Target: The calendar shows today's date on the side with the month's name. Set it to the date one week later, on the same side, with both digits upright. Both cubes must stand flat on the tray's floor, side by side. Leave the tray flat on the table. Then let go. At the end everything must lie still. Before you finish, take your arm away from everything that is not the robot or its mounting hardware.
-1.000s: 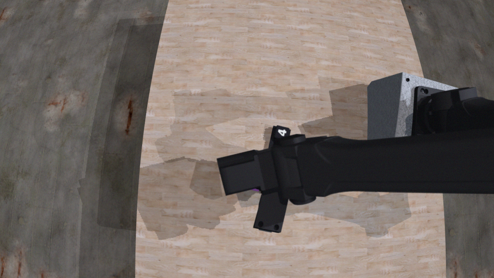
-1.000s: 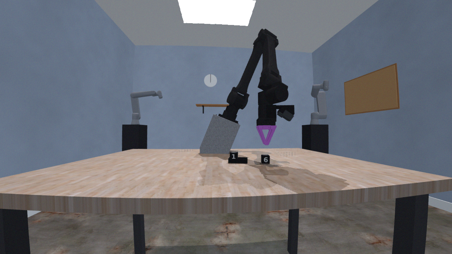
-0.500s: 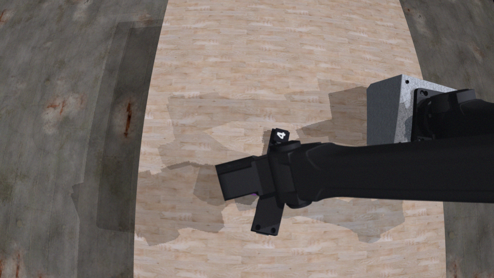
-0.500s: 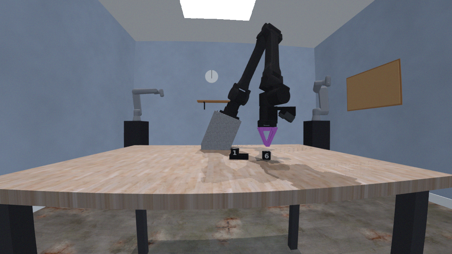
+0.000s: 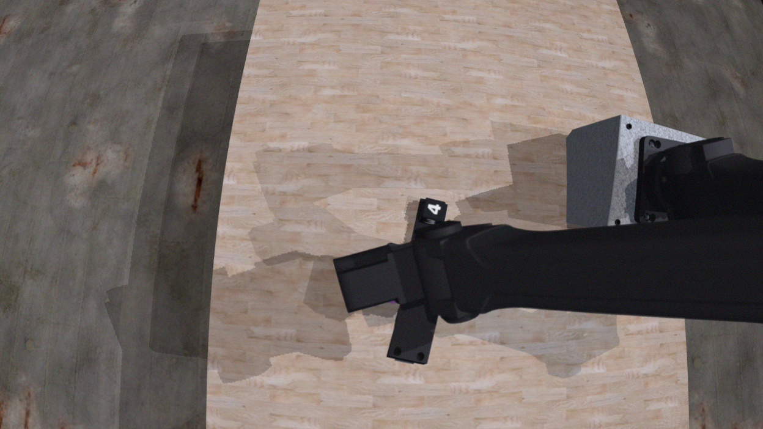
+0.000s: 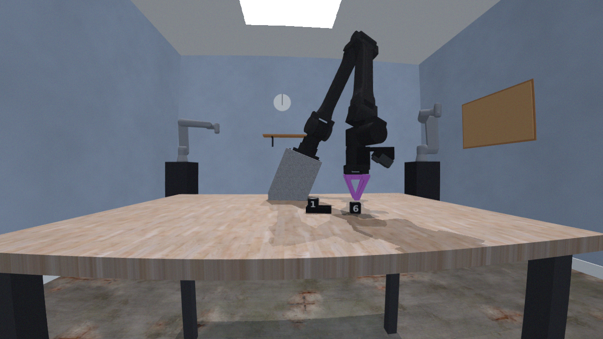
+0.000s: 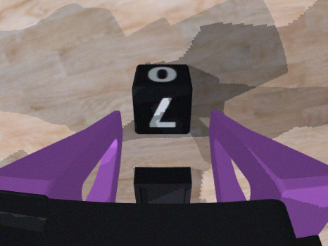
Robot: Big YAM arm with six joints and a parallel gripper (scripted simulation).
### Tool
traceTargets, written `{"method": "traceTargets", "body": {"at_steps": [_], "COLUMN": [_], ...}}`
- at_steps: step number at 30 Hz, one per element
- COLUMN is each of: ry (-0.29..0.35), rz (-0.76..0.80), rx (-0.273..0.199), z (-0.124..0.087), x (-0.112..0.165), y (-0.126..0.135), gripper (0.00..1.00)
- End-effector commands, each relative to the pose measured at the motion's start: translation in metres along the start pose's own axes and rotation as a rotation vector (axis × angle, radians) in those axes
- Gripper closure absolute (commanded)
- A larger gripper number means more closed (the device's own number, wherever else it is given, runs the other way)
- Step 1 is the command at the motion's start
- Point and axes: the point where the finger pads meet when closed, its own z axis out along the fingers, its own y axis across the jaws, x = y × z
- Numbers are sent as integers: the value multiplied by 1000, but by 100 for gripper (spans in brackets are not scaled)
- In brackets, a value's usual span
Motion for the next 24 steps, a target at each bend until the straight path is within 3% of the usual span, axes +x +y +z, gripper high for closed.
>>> {"method": "traceTargets", "body": {"at_steps": [1,24], "ry": [1,0], "rz": [18,15], "rx": [1,3], "z": [3,2], "x": [2,1], "y": [1,1], "gripper": [55,55]}}
